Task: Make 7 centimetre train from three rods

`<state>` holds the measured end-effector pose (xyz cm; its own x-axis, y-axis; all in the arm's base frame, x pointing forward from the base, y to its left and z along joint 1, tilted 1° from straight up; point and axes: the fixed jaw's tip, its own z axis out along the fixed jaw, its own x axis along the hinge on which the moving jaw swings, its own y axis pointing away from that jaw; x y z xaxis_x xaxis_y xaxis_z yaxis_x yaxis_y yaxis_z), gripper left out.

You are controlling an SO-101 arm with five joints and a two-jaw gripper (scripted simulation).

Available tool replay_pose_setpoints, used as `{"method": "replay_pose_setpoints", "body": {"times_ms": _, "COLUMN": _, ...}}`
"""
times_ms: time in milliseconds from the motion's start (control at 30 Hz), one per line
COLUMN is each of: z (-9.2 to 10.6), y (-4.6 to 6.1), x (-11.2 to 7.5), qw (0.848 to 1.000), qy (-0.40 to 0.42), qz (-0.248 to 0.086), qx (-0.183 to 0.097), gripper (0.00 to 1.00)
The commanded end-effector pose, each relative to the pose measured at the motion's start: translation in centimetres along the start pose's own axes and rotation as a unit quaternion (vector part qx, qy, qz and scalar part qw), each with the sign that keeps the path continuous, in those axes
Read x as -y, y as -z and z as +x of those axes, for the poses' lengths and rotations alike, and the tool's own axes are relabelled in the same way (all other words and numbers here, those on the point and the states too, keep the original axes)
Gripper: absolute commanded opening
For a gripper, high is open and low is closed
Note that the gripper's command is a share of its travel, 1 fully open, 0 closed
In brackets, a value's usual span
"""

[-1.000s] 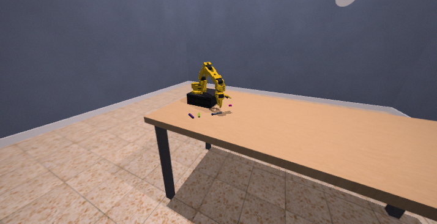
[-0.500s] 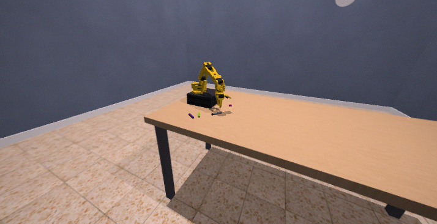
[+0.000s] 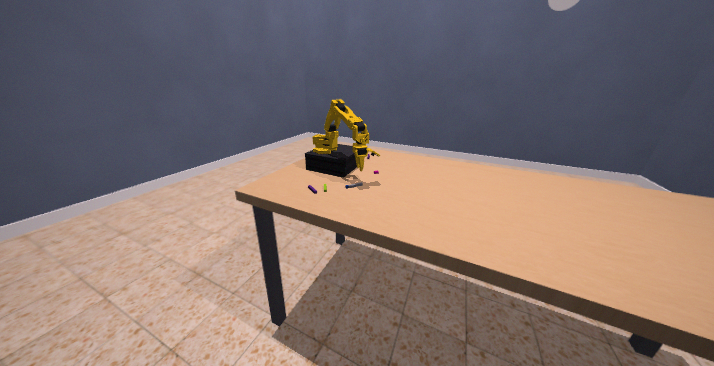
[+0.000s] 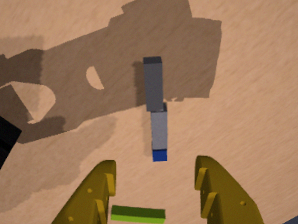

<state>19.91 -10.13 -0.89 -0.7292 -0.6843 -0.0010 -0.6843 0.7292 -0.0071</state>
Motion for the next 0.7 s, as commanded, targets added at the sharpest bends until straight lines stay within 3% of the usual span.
{"method": "replay_pose_setpoints", "body": {"times_ms": 0, "z": -0.9, "y": 2.0, "x": -0.5, "qw": 0.999, "qy": -0.028, "qz": 0.016, "qx": 0.008, "gripper": 0.17}}
{"method": "replay_pose_setpoints", "body": {"times_ms": 200, "z": -2.1, "y": 4.9, "x": -1.9, "qw": 0.995, "qy": -0.092, "qz": 0.037, "qx": 0.023, "gripper": 0.17}}
{"method": "replay_pose_setpoints", "body": {"times_ms": 267, "z": -2.1, "y": 4.9, "x": -1.9, "qw": 0.995, "qy": -0.092, "qz": 0.037, "qx": 0.023, "gripper": 0.17}}
{"method": "replay_pose_setpoints", "body": {"times_ms": 333, "z": -2.4, "y": 5.9, "x": -2.5, "qw": 0.992, "qy": -0.116, "qz": 0.043, "qx": 0.031, "gripper": 0.17}}
{"method": "replay_pose_setpoints", "body": {"times_ms": 667, "z": -3.4, "y": 10.3, "x": -6.4, "qw": 0.966, "qy": -0.239, "qz": 0.066, "qx": 0.079, "gripper": 0.17}}
